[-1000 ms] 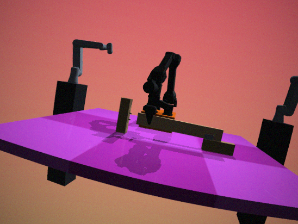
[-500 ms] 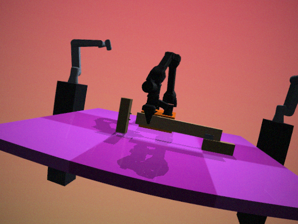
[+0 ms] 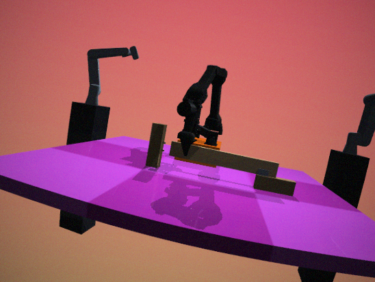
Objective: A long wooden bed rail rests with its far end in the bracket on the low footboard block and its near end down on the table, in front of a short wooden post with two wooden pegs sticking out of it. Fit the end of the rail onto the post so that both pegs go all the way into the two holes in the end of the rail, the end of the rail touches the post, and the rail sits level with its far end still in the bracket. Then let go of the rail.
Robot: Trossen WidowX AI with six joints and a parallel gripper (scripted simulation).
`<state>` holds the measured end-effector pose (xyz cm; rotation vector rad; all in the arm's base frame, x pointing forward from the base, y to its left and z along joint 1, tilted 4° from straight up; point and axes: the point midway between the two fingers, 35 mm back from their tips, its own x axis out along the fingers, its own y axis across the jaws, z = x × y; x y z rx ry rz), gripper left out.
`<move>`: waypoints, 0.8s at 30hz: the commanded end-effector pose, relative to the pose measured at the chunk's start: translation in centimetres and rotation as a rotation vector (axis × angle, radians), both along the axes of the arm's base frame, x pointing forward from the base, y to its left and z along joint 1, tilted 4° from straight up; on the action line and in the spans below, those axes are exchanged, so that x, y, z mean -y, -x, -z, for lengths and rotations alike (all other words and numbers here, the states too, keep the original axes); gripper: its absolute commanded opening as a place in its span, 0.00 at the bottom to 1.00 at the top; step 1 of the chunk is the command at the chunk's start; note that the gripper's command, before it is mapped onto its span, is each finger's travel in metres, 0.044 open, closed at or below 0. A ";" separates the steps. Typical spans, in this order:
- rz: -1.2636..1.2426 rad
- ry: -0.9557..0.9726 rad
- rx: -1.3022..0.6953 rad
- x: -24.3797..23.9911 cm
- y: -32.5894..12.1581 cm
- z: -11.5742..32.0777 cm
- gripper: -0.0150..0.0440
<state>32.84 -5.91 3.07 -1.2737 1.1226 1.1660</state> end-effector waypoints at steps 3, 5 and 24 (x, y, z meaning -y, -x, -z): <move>0.001 0.004 0.001 0.3 0.0 0.0 0.25; 0.001 0.005 0.001 0.4 0.0 0.0 0.25; 0.001 0.005 0.001 1.0 0.0 -0.1 0.25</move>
